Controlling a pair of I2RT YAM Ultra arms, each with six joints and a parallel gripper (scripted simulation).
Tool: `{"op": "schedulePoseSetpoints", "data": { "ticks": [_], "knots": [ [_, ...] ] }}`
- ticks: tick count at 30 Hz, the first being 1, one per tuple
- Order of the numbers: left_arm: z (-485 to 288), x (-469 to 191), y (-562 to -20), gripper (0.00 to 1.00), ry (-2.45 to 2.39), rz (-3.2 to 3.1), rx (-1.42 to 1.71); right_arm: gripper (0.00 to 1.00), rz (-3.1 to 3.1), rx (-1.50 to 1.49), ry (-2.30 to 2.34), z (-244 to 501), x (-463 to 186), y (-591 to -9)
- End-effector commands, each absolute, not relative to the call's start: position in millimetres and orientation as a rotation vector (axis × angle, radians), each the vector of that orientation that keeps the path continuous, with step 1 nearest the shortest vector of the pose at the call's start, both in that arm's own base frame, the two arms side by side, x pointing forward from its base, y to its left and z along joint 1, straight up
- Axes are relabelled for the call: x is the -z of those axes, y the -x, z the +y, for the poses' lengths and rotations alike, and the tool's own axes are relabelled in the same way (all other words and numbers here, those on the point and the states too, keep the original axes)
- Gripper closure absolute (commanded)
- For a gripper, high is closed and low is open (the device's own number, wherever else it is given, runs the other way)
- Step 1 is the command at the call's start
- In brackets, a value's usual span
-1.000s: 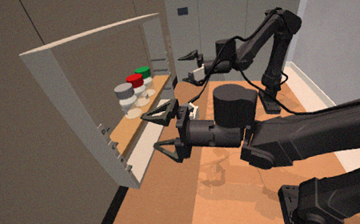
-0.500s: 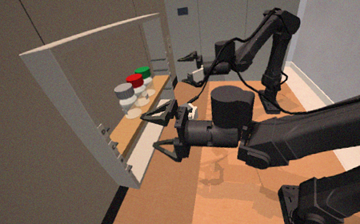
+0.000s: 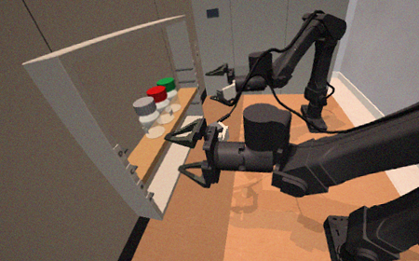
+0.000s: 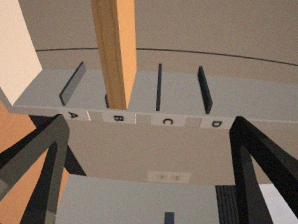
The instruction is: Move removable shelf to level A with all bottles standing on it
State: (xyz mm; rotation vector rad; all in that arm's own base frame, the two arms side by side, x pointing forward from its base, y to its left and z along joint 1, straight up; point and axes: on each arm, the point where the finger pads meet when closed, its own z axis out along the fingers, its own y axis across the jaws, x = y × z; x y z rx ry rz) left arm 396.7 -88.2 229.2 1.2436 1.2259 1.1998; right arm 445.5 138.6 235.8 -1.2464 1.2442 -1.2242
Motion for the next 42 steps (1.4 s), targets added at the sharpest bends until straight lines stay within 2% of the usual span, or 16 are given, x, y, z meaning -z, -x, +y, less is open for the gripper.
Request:
{"op": "schedulePoseSetpoints", "data": {
  "ticks": [1,42],
  "knots": [
    [-90,-235,-397,0.0,-1.207,1.213,-1.213,0.0,1.229,1.229,1.196,142,-247,-446],
    [-110,-197,-407,0.0,-1.207,1.213,-1.213,0.0,1.229,1.229,1.196,161,-209,-457]
  ]
}}
